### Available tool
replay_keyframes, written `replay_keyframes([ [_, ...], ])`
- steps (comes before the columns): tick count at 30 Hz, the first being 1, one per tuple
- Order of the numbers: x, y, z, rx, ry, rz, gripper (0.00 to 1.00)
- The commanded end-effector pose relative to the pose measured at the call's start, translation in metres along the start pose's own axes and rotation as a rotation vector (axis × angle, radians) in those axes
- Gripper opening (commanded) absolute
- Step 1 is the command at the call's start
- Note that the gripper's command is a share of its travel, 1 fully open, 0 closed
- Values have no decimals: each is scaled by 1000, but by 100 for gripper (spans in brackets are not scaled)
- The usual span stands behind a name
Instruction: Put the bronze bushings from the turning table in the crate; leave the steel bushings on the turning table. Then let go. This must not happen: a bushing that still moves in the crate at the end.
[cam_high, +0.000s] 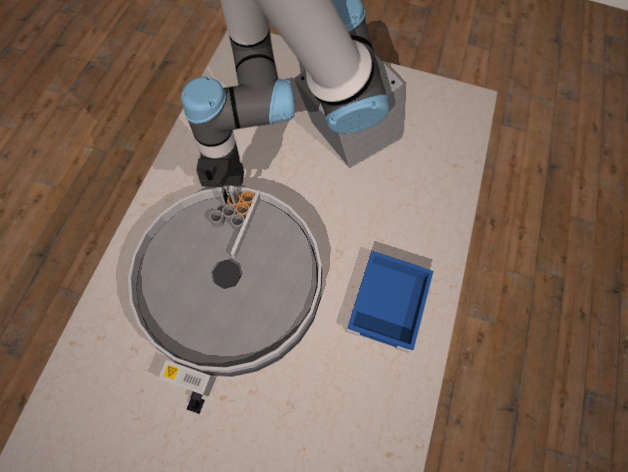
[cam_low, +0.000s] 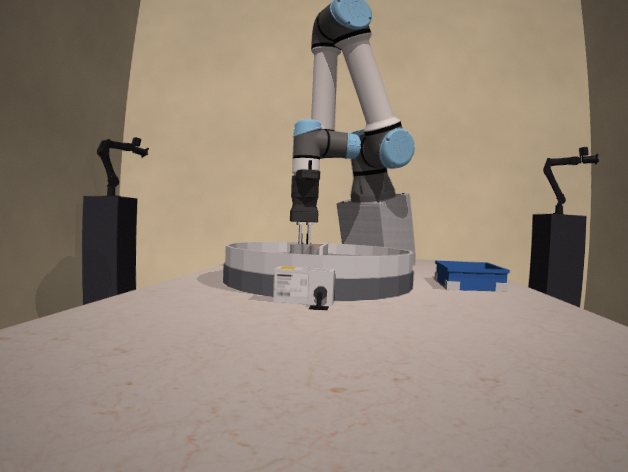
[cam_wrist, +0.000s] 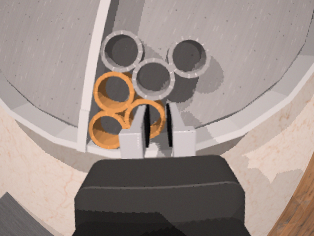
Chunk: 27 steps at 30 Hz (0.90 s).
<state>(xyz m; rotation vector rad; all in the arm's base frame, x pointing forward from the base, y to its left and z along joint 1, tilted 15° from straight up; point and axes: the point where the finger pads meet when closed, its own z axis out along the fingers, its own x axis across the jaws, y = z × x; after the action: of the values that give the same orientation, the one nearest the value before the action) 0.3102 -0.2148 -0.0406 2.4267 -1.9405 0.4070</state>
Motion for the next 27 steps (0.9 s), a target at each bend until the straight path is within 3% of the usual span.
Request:
replay_keyframes([
  [1, 0, 0, 0, 0, 1, 0, 40],
  [27, 1, 0, 14, 1, 2, 0, 40],
])
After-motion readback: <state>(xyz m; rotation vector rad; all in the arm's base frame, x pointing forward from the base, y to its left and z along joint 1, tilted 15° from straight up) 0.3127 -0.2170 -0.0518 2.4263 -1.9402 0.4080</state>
